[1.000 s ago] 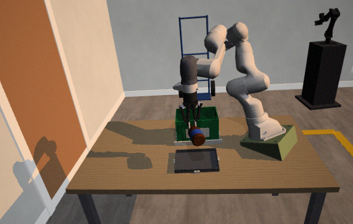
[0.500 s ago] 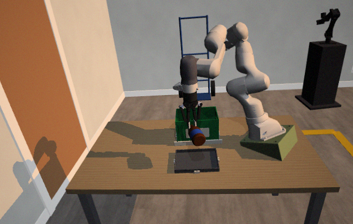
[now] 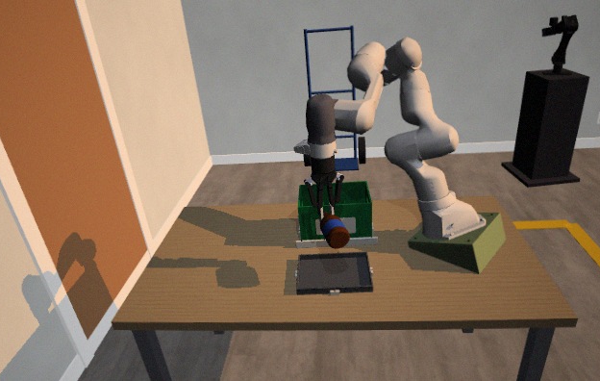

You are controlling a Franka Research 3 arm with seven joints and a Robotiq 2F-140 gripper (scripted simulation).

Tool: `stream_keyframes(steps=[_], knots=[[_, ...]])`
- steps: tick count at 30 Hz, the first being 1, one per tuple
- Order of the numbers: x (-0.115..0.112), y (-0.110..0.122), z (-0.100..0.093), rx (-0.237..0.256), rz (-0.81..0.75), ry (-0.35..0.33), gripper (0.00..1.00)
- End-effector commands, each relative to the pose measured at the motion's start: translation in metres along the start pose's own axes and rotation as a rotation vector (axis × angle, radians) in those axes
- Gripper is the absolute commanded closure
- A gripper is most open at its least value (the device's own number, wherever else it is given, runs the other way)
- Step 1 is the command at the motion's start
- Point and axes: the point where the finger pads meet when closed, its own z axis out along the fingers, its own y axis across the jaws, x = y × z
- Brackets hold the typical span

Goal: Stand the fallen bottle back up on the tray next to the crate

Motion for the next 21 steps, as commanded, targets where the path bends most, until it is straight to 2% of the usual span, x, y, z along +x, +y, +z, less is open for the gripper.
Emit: stream_keyframes(steps=[1,21], knots=[[0.0001,-0.0021,-0.0023,0.006,-0.017,-0.003,1.00],[0.0001,-0.0021,-0.0023,0.006,-0.249,-0.002,1.00]])
